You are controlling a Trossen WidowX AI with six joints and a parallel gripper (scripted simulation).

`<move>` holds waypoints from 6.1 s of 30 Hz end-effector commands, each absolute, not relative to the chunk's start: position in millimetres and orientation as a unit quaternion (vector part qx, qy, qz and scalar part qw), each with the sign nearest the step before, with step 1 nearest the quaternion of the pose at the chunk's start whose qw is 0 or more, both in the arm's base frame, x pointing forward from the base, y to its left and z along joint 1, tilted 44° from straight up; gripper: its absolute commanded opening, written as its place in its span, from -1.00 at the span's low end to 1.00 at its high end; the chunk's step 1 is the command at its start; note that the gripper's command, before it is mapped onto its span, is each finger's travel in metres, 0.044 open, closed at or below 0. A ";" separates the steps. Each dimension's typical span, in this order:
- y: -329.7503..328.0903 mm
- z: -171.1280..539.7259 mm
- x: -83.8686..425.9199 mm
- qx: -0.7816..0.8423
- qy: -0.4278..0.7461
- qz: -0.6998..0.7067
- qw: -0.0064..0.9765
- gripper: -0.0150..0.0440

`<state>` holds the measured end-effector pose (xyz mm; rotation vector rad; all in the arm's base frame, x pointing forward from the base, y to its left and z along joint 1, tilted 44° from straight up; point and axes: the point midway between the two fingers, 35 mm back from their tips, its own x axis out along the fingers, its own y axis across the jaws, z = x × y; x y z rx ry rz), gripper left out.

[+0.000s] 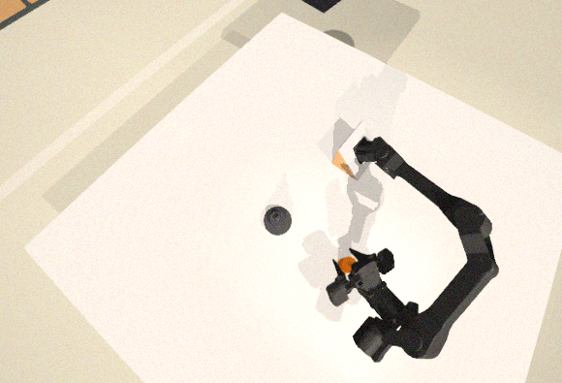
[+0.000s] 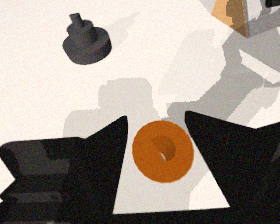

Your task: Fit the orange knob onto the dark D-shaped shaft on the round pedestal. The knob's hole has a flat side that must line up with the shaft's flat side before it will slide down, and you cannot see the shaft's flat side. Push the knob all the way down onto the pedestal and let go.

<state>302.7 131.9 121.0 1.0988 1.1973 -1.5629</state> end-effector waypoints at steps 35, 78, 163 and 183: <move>66.5 192.1 310.0 0.667 0.616 -0.384 0.170 1.00; 66.2 191.9 308.5 0.194 0.644 0.334 0.660 1.00; 116.5 135.1 314.7 0.195 0.639 0.330 0.667 -0.49; 43.4 200.9 315.8 0.202 0.629 0.321 0.678 -0.49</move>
